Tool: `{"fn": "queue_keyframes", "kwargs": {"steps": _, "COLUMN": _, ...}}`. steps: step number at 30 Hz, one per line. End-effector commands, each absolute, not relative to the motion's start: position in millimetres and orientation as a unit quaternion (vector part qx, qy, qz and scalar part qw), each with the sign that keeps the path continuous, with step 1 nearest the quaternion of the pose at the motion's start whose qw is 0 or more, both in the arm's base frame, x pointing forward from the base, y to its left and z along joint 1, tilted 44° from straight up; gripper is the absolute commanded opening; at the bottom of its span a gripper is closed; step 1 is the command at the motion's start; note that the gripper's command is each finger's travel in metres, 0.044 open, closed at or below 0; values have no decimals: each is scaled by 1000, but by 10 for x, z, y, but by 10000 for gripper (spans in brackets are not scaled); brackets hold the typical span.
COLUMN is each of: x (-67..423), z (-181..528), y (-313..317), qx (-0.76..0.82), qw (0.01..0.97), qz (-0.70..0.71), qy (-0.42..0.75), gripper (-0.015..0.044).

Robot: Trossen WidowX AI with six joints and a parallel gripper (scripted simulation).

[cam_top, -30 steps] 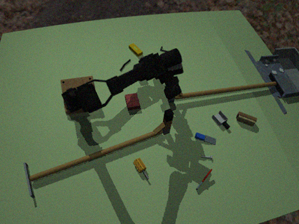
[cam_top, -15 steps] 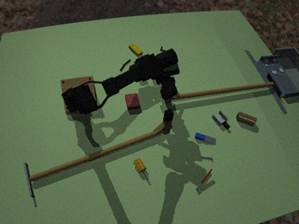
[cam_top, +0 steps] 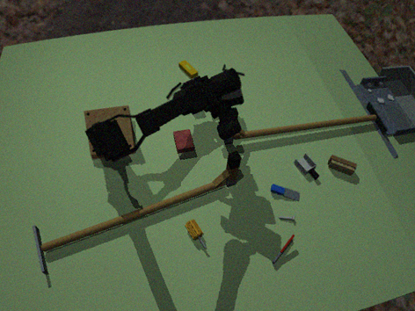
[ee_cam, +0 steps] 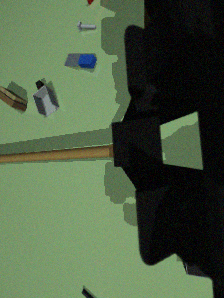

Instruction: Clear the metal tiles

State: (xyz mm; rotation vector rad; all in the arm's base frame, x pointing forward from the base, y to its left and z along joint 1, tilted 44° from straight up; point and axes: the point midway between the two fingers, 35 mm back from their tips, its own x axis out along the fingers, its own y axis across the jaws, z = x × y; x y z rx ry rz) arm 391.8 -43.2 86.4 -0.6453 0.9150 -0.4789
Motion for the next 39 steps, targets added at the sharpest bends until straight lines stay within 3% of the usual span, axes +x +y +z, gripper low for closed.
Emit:
{"fn": "queue_keyframes", "kwargs": {"steps": 1, "x": 3893, "z": 897, "y": -397, "qx": -302, "qw": 825, "qz": -225, "qy": 422, "gripper": 0}}
{"fn": "queue_keyframes", "kwargs": {"steps": 39, "x": 3509, "z": 827, "y": -387, "qx": -303, "qw": 825, "qz": -224, "qy": 421, "gripper": 0}}
